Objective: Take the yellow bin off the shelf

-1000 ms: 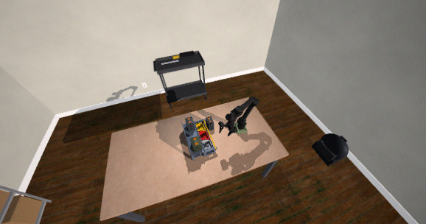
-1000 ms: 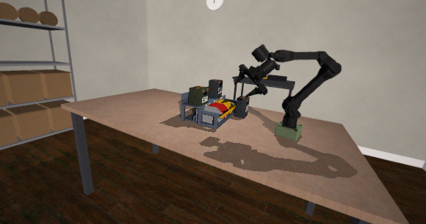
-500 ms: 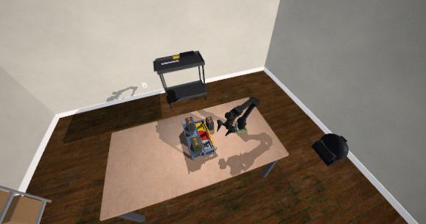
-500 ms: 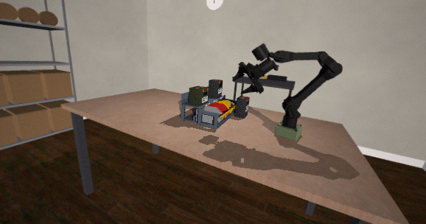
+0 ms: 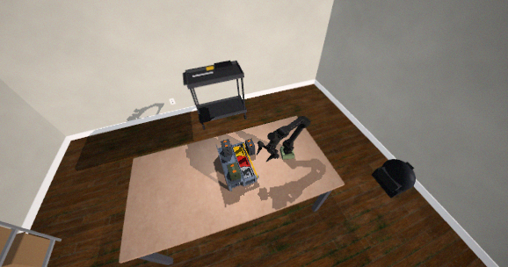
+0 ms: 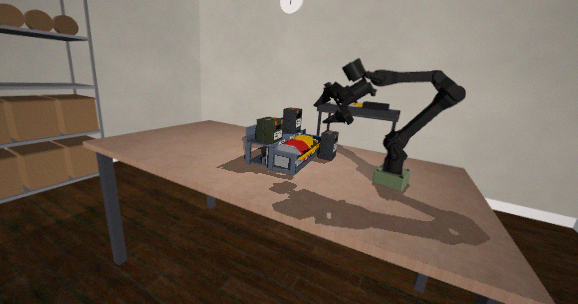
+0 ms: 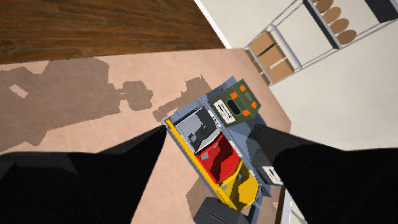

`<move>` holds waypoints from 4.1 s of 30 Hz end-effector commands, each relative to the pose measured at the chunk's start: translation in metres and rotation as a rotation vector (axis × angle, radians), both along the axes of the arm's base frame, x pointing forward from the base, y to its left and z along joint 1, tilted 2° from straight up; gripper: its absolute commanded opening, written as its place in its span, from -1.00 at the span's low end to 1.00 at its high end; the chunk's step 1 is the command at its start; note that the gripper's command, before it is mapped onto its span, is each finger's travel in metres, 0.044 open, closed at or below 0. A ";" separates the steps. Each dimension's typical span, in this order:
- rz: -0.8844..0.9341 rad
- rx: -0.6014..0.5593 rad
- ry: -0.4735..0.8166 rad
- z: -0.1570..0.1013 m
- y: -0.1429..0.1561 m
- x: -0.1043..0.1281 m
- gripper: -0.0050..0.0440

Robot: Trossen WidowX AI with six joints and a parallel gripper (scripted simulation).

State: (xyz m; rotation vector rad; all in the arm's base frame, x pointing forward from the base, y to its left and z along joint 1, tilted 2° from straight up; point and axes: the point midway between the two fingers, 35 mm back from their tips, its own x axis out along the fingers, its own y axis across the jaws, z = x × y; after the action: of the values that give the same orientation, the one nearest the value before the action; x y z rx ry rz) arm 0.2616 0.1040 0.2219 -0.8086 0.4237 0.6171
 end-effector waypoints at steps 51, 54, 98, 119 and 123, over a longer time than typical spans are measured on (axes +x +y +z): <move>-0.390 0.441 -0.243 0.061 -0.055 0.045 1.00; -0.390 0.441 -0.243 0.061 -0.055 0.045 1.00; -0.541 0.722 -0.416 0.100 -0.094 0.053 1.00; -0.582 0.824 -0.483 0.113 -0.114 -0.002 1.00; -0.582 0.824 -0.483 0.113 -0.114 -0.002 1.00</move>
State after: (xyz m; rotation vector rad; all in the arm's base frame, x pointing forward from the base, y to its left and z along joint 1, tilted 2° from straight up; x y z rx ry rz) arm 0.2679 -0.0091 0.3384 -0.0119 -0.0807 0.0029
